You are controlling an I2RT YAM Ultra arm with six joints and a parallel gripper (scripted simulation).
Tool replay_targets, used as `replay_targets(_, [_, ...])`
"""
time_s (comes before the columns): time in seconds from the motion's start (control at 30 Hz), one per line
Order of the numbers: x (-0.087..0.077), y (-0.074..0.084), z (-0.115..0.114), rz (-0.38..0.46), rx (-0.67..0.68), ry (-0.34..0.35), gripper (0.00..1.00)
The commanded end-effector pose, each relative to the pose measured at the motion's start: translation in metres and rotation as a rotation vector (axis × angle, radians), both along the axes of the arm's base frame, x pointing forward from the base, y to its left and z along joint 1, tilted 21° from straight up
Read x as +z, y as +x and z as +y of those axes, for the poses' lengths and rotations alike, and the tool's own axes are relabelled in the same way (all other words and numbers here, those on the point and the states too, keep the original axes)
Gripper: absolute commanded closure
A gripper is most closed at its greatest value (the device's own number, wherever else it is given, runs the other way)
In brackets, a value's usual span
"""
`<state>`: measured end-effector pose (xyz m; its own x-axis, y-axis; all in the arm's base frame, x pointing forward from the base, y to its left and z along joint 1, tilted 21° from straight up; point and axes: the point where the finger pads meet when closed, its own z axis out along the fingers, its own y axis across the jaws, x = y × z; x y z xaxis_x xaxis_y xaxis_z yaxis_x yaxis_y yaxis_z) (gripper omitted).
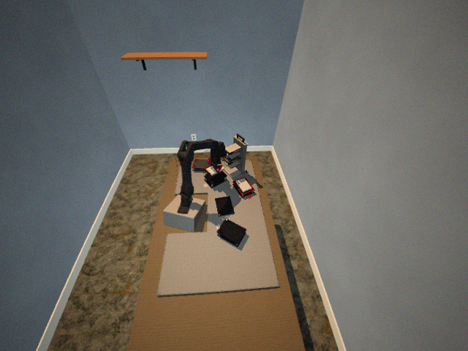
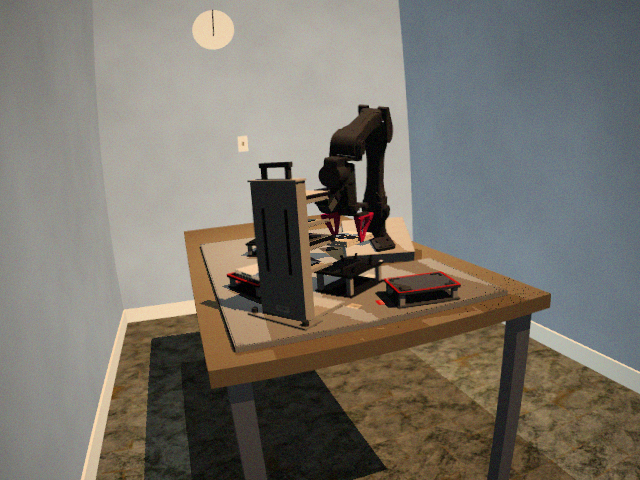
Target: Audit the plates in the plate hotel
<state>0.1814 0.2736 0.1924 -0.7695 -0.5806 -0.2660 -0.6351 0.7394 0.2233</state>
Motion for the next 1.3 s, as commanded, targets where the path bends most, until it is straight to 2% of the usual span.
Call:
replay_targets(0.0, [0.004,-0.001,-0.001,-0.020,-0.005,0.020,0.14])
replay_targets(0.03, [0.009,0.000,0.002,-0.030,-0.004,0.032,0.14])
replay_targets(0.07, [0.004,-0.001,0.001,-0.022,-0.002,0.022,0.14])
replay_targets(0.27, [0.001,0.001,0.002,-0.021,-0.006,0.021,0.14])
replay_targets(0.37, [-0.007,-0.001,0.002,-0.008,-0.004,0.005,0.14])
replay_targets(0.47, [-0.006,0.001,0.006,-0.014,-0.001,0.013,0.14])
replay_targets(0.57, [-0.013,0.001,0.004,-0.004,-0.006,0.000,0.14])
replay_targets(0.73, [-0.008,-0.001,0.004,-0.018,-0.001,0.017,0.14])
replay_targets(0.8, [-0.011,-0.001,0.005,-0.014,-0.001,0.012,0.14])
replay_targets(0.87, [-0.009,0.002,0.007,-0.020,-0.006,0.021,0.14])
replay_targets(1.0, [-0.021,0.000,0.006,-0.003,-0.003,-0.003,0.14])
replay_targets(1.07, [-0.016,0.002,0.010,-0.014,-0.001,0.013,0.14])
replay_targets(1.27, [-0.020,0.002,0.009,-0.011,-0.006,0.008,0.14])
